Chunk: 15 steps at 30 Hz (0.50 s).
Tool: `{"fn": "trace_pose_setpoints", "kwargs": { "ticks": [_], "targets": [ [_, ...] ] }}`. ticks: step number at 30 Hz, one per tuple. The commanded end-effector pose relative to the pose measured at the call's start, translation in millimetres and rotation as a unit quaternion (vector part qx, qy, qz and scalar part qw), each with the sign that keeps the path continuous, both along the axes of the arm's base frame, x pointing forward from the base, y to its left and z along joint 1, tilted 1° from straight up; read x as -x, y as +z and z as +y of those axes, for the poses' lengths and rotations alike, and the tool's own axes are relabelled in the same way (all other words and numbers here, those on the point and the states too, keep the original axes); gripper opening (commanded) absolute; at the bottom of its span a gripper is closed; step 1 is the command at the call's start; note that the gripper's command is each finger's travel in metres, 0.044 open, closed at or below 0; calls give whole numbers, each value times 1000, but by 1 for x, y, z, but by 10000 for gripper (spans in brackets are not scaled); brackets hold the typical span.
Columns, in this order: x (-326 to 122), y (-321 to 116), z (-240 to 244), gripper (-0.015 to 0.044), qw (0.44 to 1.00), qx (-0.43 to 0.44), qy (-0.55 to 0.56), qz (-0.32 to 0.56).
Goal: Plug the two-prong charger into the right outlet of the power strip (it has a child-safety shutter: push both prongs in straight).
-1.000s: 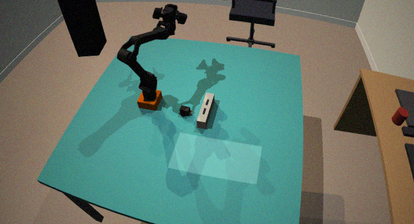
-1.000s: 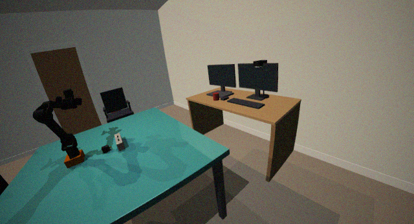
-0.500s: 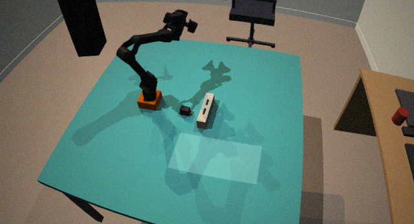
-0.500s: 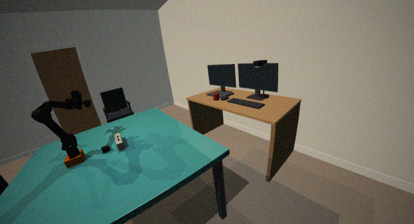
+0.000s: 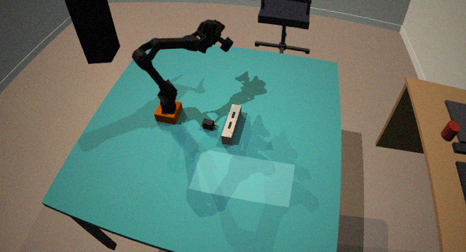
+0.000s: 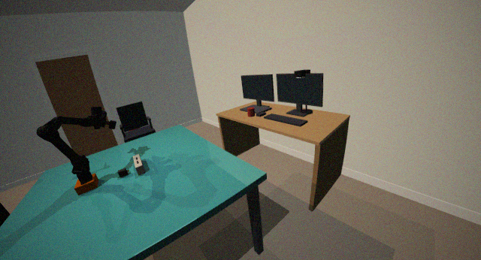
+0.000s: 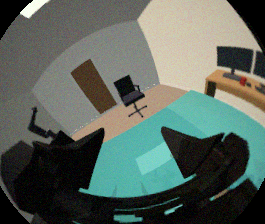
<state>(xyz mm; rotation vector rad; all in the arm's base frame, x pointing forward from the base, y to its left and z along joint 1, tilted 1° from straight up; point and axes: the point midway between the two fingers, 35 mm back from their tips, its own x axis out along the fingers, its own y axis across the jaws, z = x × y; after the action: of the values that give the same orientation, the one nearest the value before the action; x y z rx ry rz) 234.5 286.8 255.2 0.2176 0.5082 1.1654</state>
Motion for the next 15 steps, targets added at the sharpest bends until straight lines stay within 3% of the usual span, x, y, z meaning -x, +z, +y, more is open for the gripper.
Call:
{"fn": "trace_pose_setpoints", "kwargs": {
  "ticks": [1,15],
  "targets": [
    [-17,-15,-13,440,999,27,-35,15],
    [-60,-63,-75,440,979,116,-151,75]
  ]
}}
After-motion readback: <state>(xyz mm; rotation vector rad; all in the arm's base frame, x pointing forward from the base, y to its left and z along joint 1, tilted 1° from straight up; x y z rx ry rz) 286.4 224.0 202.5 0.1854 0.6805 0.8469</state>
